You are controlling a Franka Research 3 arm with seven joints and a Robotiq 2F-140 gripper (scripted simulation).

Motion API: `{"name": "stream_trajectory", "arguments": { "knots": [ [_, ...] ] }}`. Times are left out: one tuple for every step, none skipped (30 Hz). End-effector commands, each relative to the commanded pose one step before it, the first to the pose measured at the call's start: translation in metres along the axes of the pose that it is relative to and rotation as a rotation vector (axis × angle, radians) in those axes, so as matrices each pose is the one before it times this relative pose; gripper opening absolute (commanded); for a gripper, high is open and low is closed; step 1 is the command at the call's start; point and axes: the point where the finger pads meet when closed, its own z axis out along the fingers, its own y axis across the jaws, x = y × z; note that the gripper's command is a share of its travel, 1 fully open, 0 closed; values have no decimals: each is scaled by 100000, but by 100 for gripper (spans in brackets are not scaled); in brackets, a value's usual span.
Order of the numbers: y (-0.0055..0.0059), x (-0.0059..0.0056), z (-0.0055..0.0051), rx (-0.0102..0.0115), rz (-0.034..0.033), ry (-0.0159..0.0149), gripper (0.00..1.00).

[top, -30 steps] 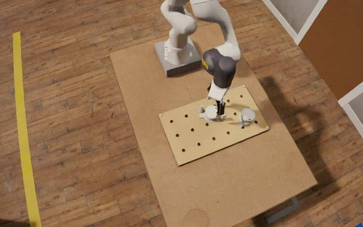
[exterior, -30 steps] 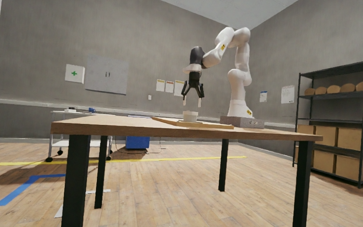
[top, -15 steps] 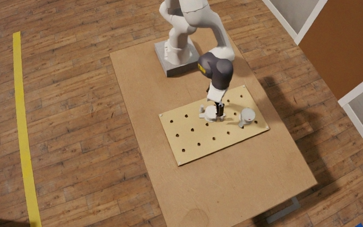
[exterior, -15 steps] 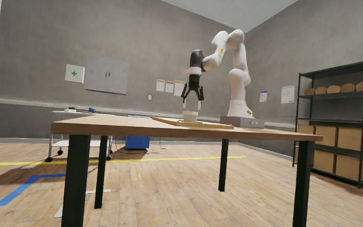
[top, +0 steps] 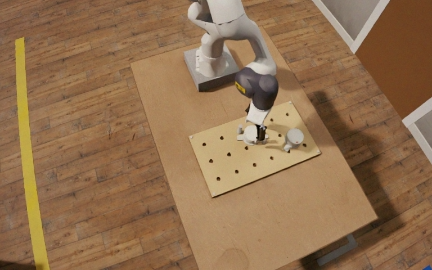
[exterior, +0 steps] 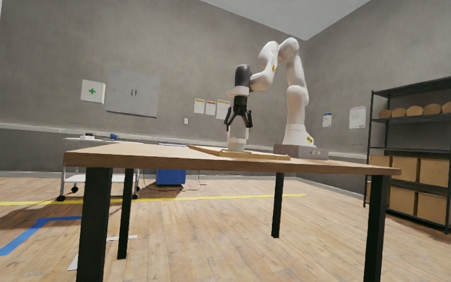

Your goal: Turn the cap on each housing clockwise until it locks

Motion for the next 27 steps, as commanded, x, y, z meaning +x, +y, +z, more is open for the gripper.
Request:
{"name": "stream_trajectory", "arguments": {
  "knots": [
    [-262, -62, 267, 341, 4121, 618, 78],
    [-1, 0, 105, 0, 0, 0, 78],
    [-1, 1, 101, 0, 1, 1, 78],
    [0, 2, 97, 0, 1, 2, 78],
    [-1, -1, 92, 0, -1, -2, 78],
    [-1, 0, 87, 0, -1, -1, 78],
    [-1, 0, 83, 0, 0, 0, 78],
    [-1, 1, 79, 0, 0, 0, 78],
    [0, 1, 74, 0, 0, 1, 78],
    [0, 1, 69, 0, 1, 1, 78],
    [-1, 0, 64, 0, 0, -1, 78],
    [-1, 0, 59, 0, -1, -1, 78],
    [-1, 0, 55, 0, 0, -1, 78],
    [0, 0, 0, 0, 0, 0, 78],
    [0, 0, 0, 0, 0, 0, 78],
    [-1, 0, 50, 0, 0, 0, 78],
    [0, 0, 45, 0, 0, 0, 78],
    [0, 0, 41, 0, 0, 0, 78],
    [0, 0, 36, 0, 0, 0, 78],
    [0, 0, 32, 0, 0, 0, 78],
    [0, 0, 28, 0, 0, 0, 78],
    [0, 0, 24, 0, 0, 0, 78],
    [0, 0, 20, 0, 0, 0, 78],
    [0, 0, 16, 0, 0, 0, 78],
    [0, 0, 13, 0, 0, 0, 78],
    [0, 0, 10, 0, 0, 0, 78],
    [0, 0, 7, 0, 0, 0, 78]
  ]
}}
